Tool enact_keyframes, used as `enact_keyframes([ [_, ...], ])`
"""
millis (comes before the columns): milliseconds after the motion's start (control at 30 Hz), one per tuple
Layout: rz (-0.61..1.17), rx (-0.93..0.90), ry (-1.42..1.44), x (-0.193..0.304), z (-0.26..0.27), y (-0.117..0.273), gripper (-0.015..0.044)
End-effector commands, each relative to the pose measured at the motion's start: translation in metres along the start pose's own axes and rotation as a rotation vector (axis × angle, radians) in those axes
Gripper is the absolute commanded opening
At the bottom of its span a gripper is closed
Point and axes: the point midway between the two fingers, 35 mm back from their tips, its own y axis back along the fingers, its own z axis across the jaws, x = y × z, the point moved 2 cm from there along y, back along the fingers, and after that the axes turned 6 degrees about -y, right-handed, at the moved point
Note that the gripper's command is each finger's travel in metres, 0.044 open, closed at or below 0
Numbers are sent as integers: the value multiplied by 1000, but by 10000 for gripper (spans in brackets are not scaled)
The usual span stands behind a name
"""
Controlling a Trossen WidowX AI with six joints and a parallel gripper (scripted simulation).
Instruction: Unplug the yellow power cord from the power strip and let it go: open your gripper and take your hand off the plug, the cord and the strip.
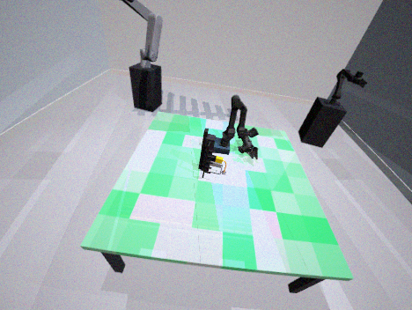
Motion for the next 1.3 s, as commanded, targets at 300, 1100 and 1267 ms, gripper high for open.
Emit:
enact_keyframes([
  [300, -323, -168, -462, 2, 41, -59, 160],
  [1100, -836, -991, -1977, -21, 245, -45, 160],
  [1267, -892, -1175, -2272, -21, 273, -16, 160],
])
